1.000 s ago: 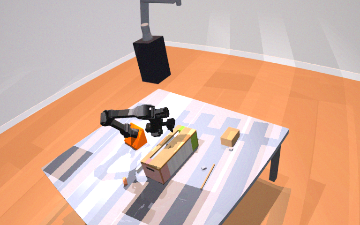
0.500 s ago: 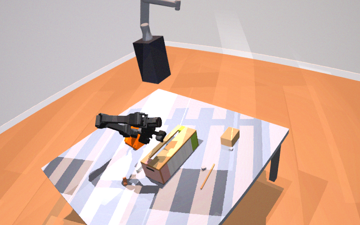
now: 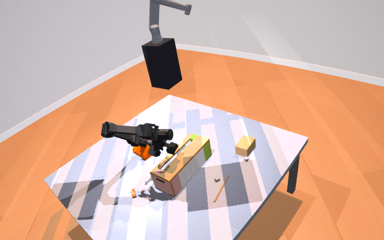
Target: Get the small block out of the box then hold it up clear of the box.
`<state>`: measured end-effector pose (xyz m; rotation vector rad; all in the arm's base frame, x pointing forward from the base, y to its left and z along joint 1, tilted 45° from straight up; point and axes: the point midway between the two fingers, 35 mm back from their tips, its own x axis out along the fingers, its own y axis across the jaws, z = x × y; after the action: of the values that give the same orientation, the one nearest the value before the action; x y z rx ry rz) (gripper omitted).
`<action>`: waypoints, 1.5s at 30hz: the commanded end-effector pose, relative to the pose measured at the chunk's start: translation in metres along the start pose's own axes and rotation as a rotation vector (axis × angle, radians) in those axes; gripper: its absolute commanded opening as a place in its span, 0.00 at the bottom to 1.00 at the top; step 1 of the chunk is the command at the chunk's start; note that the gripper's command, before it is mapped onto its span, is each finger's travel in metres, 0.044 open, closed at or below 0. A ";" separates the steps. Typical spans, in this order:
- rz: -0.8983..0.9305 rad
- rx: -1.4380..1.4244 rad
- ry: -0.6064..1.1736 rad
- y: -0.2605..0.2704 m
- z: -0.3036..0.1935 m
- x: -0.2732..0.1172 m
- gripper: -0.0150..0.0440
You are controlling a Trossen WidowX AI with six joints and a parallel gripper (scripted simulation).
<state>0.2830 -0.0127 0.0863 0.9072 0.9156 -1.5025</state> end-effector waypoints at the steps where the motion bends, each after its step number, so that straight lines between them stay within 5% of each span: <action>1: -0.001 -0.002 -0.004 -0.001 0.003 0.008 0.93; 45: 0.000 0.000 -0.002 -0.003 -0.003 0.056 0.93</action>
<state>0.2757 -0.0379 0.0420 0.9084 0.9056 -1.4974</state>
